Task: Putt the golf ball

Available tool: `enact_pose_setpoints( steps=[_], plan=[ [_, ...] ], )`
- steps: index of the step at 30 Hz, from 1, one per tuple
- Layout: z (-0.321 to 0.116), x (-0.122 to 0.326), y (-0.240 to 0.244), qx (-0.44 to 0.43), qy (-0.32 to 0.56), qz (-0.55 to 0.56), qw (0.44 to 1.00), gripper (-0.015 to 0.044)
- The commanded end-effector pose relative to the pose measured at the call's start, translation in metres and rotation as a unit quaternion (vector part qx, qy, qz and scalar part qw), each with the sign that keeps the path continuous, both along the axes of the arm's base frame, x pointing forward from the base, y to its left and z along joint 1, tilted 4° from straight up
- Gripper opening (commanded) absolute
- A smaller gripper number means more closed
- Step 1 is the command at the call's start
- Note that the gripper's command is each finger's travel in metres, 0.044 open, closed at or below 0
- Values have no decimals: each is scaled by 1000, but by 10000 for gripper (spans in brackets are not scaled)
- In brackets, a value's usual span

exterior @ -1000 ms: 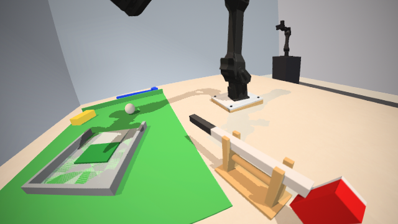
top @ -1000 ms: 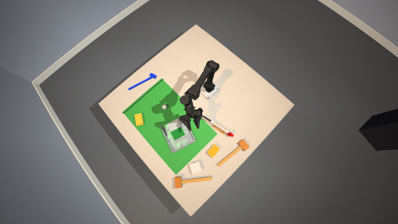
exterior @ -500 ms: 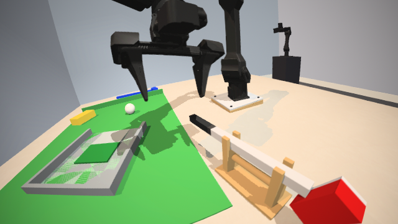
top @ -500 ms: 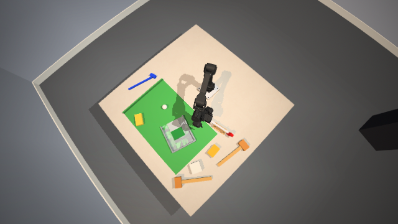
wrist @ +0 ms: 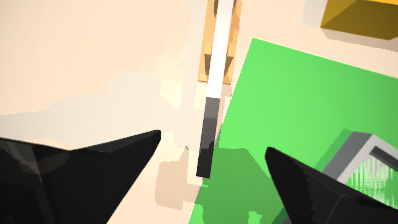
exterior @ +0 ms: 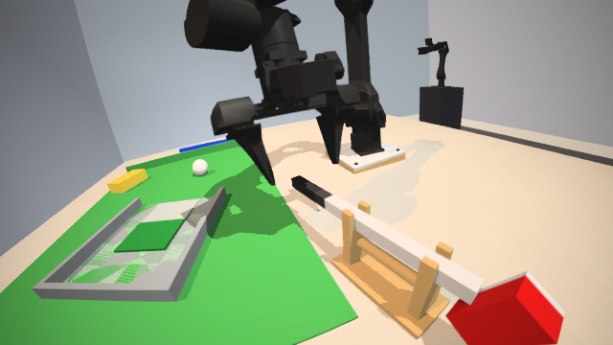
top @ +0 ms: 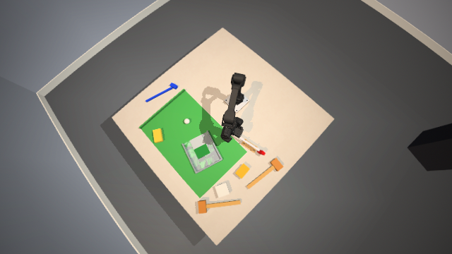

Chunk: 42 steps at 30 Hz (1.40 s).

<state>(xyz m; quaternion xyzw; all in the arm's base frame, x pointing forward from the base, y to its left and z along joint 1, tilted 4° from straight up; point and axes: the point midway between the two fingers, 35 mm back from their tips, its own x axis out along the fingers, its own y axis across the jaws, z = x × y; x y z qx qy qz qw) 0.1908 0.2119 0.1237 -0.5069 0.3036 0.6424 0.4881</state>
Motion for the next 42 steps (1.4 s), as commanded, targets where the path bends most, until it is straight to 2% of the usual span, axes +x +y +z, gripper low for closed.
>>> enact_pose_setpoints(
  steps=[1, 10, 37, 42],
  plan=[
    [-11, -1, -1, -8, 5, 2, 1000, 440],
    [-34, 0, 1, -8, 5, 2, 1000, 440],
    [-58, 2, 2, -8, 5, 2, 1000, 440],
    [-54, 3, 4, -3, 3, 2, 1000, 309]
  ],
)
